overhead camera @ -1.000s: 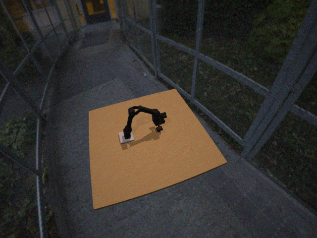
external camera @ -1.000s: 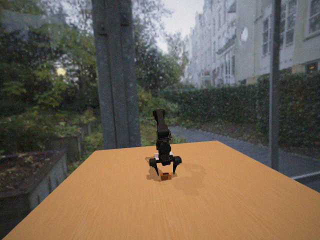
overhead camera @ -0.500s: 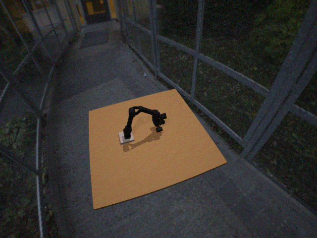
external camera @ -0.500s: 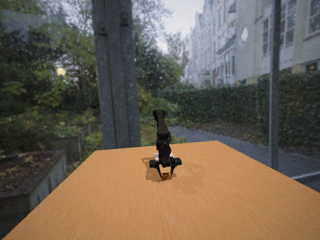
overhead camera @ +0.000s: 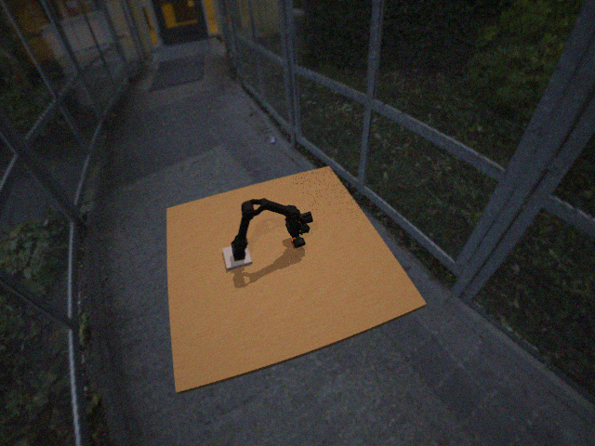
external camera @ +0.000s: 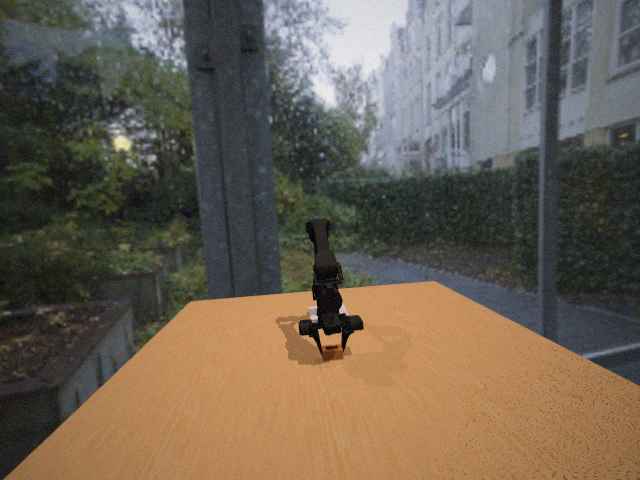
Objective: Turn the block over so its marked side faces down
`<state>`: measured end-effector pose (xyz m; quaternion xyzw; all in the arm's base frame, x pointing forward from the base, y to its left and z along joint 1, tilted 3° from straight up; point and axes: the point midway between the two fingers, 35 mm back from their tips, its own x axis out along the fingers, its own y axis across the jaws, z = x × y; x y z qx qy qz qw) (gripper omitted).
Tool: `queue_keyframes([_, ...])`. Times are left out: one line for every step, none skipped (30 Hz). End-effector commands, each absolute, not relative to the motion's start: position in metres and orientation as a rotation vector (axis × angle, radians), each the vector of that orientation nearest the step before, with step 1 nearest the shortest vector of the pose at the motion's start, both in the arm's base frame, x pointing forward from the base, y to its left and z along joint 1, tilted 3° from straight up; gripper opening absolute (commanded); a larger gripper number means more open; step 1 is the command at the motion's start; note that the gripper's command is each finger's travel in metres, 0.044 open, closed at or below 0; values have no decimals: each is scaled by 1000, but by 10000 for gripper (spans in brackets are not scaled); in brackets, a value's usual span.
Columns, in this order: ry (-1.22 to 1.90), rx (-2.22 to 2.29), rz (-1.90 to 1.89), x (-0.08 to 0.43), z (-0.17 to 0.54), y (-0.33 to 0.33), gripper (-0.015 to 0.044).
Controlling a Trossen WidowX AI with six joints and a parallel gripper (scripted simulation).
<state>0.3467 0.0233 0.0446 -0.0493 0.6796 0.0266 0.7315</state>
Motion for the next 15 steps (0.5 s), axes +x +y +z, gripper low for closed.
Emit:
queue_keyframes([1498,-110,56,346,43,23,142])
queue_keyframes([1498,-110,56,346,44,23,116])
queue_keyframes([1498,-110,56,346,48,23,90])
queue_keyframes([1498,-110,56,346,54,23,64])
queue_keyframes([1498,-110,56,345,62,23,37])
queue_keyframes([1498,-110,56,344,68,24,11])
queue_keyframes([1498,-110,56,344,72,24,0])
queue_keyframes([1498,-110,56,344,73,24,0])
queue_keyframes([1498,-110,56,344,73,24,0])
queue_keyframes([1498,-110,56,344,73,24,0])
queue_keyframes([1498,-110,56,344,73,24,0])
queue_keyframes([1498,-110,56,344,73,24,0])
queue_keyframes([1496,-110,56,344,73,24,0])
queue_keyframes([1488,-109,57,344,73,24,0])
queue_keyframes([1475,-108,58,344,72,24,0])
